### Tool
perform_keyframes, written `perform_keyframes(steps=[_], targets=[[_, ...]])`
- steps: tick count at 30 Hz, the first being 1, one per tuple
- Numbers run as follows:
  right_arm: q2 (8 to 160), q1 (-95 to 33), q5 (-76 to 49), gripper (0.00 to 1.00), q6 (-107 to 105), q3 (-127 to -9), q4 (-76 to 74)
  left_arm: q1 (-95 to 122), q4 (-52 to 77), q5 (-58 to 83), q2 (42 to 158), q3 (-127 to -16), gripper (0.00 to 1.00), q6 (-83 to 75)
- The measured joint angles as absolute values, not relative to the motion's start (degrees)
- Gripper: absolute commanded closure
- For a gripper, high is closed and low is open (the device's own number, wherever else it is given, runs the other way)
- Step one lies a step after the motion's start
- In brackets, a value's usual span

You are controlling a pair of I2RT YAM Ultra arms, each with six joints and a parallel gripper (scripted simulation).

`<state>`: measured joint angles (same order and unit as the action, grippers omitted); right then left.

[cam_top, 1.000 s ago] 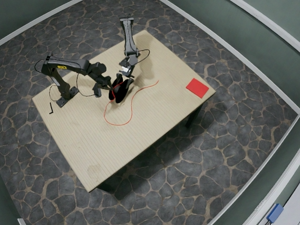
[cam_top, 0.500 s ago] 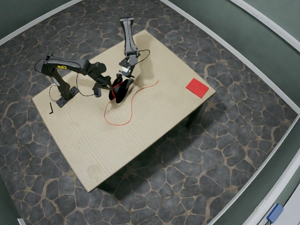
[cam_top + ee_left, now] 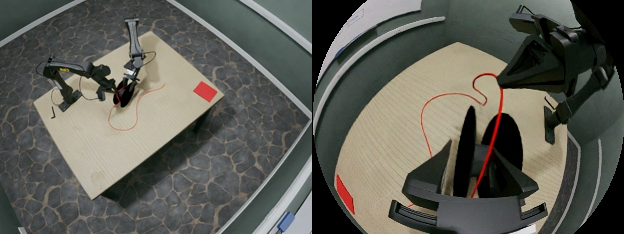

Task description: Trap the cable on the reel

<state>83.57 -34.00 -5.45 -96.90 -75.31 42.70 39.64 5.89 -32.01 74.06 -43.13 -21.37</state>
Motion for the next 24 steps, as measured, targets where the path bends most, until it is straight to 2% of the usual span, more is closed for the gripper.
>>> perform_keyframes(steps=[5, 7, 16, 24], targets=[[83.6, -34.0, -5.5, 1.00, -96.9, -75.3, 42.7, 39.6, 5.9, -32.0, 74.1, -43.1, 0.72, -21.4], [83.6, -34.0, -5.5, 1.00, -96.9, -75.3, 42.7, 39.6, 5.9, -32.0, 74.1, -43.1, 0.72, -21.4], [83.6, -34.0, -5.5, 1.00, -96.9, -75.3, 42.7, 39.6, 5.9, -32.0, 74.1, -43.1, 1.00, -21.4], [83.6, -34.0, -5.5, 1.00, -96.9, -75.0, 42.4, 39.6, 5.9, -32.1, 74.1, -43.1, 1.00, -21.4]])
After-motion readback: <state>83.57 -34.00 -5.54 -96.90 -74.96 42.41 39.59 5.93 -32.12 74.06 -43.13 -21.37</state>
